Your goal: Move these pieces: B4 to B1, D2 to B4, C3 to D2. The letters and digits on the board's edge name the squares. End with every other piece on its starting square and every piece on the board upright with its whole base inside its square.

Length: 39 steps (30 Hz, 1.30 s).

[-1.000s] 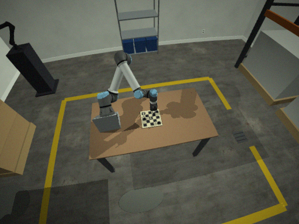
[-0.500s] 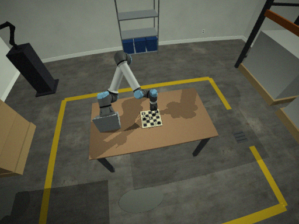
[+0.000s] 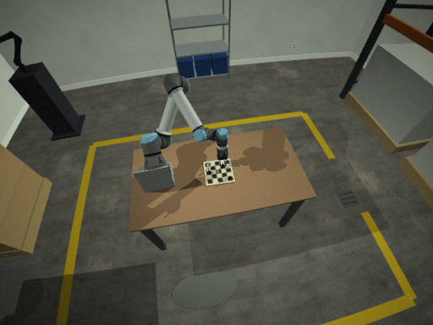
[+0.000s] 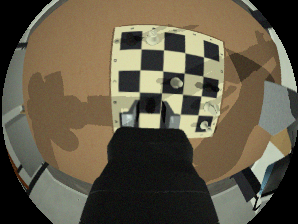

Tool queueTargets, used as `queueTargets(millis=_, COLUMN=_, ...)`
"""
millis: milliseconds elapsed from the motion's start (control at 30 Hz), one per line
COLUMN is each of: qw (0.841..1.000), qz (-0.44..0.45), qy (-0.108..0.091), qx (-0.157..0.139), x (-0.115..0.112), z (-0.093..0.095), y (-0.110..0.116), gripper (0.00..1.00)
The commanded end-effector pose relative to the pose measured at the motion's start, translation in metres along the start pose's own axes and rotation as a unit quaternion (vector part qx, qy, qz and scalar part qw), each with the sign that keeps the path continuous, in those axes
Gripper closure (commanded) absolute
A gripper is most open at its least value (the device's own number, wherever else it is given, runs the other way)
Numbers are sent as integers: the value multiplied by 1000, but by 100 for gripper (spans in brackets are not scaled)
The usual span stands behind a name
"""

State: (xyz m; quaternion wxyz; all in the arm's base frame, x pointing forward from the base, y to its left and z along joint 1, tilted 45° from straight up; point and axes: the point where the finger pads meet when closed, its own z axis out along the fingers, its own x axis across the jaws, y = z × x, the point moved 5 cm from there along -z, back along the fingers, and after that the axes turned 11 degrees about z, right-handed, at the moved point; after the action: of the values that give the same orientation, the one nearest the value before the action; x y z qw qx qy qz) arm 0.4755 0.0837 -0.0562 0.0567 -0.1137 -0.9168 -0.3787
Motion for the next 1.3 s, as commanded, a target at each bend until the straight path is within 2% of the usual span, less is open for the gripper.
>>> queueTargets(millis=0, qw=1000, qz=0, qy=-1, qx=0, x=0, z=-17, y=0, gripper=27)
queueTargets(millis=233, qw=1000, qz=0, qy=-1, qx=0, x=0, z=-55, y=0, gripper=27)
queueTargets(millis=400, qw=1000, qz=0, qy=-1, qx=0, x=0, z=-73, y=0, gripper=27)
queueTargets(millis=667, qw=1000, qz=0, qy=-1, qx=0, x=0, z=-79, y=0, gripper=27)
queueTargets(millis=700, qw=1000, qz=0, qy=-1, qx=0, x=0, z=-79, y=0, gripper=0)
queueTargets(millis=1267, qw=1000, qz=0, qy=-1, qx=0, x=0, z=-79, y=0, gripper=0)
